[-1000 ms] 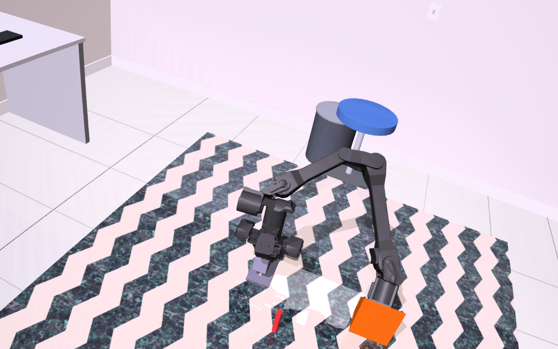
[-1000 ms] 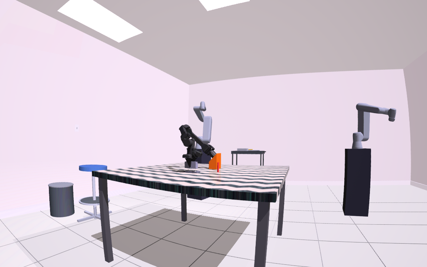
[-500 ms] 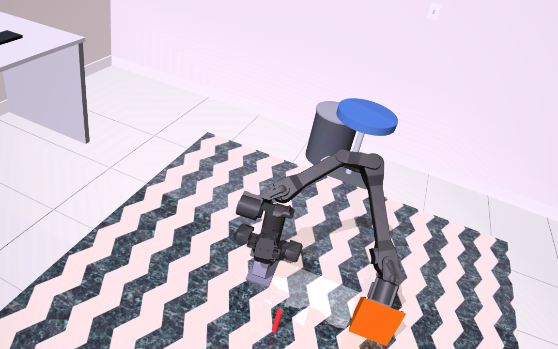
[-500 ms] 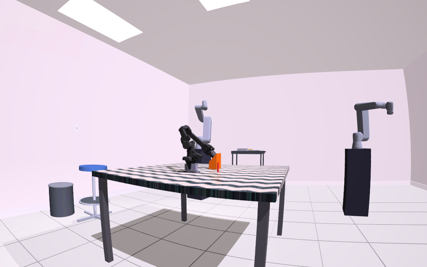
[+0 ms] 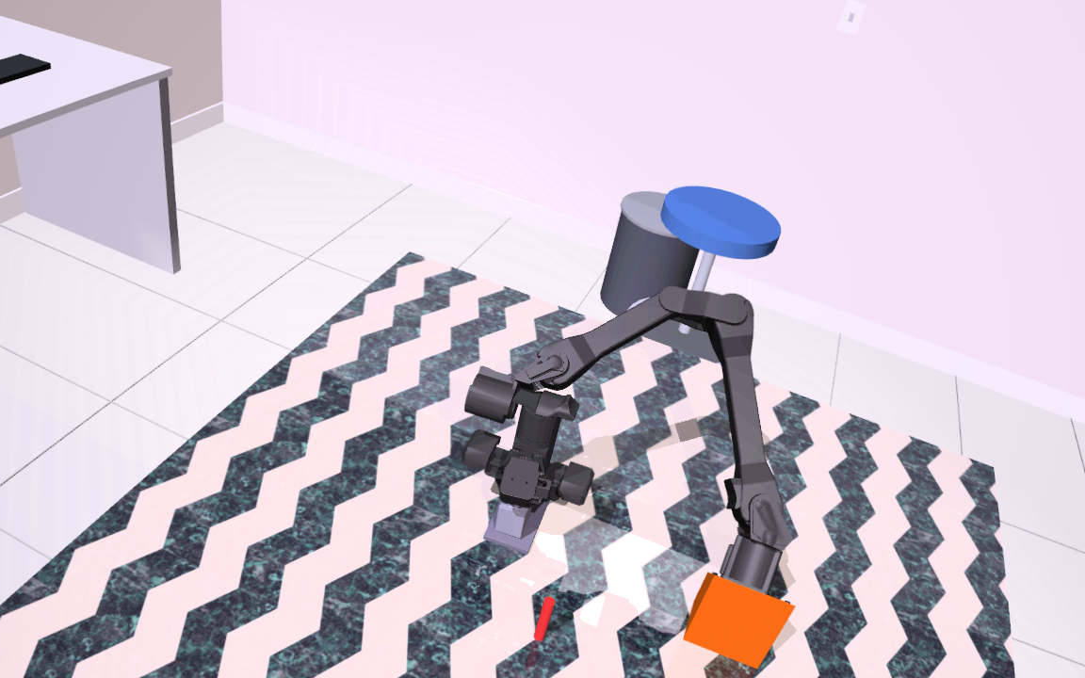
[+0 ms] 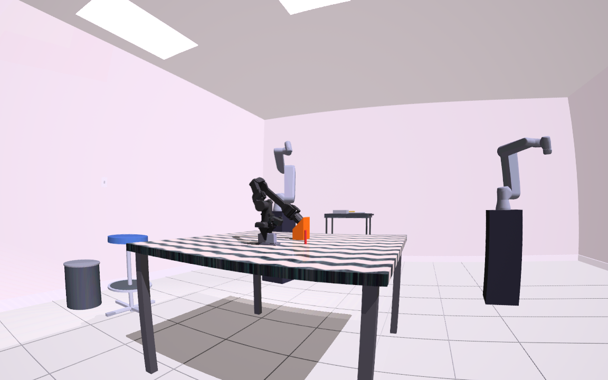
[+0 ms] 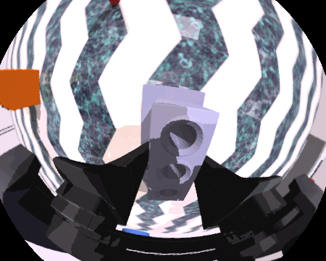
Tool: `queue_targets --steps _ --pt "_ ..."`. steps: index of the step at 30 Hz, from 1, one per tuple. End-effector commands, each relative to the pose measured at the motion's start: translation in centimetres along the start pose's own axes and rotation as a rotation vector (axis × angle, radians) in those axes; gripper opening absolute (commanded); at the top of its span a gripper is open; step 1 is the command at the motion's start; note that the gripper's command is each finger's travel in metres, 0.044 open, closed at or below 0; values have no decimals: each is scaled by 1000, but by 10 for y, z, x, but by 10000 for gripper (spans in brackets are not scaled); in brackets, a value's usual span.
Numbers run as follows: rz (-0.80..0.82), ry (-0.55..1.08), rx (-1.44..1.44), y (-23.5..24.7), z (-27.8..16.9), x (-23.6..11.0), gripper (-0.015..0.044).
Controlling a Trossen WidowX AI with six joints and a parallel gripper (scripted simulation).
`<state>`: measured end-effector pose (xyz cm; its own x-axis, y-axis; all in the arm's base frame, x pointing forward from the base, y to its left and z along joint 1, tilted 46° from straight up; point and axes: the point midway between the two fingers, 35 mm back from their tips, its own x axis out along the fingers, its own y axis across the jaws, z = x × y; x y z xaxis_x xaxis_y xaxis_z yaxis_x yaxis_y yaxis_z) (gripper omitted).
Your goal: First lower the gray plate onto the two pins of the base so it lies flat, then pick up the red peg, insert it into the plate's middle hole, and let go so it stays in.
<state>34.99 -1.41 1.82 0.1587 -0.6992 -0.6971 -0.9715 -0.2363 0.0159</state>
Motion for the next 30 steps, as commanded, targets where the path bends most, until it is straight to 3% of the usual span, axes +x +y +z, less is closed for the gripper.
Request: queue_targets --steps 1,6,12,19,30 --pt "-1 0 1 0 0 0 315" --pt "-1 0 1 0 0 0 440" --pt "-1 -3 0 -2 1 -11 440" --pt "5 -2 -13 -2 2 -111 440" --pt "6 -1 0 -2 6 -117 440"
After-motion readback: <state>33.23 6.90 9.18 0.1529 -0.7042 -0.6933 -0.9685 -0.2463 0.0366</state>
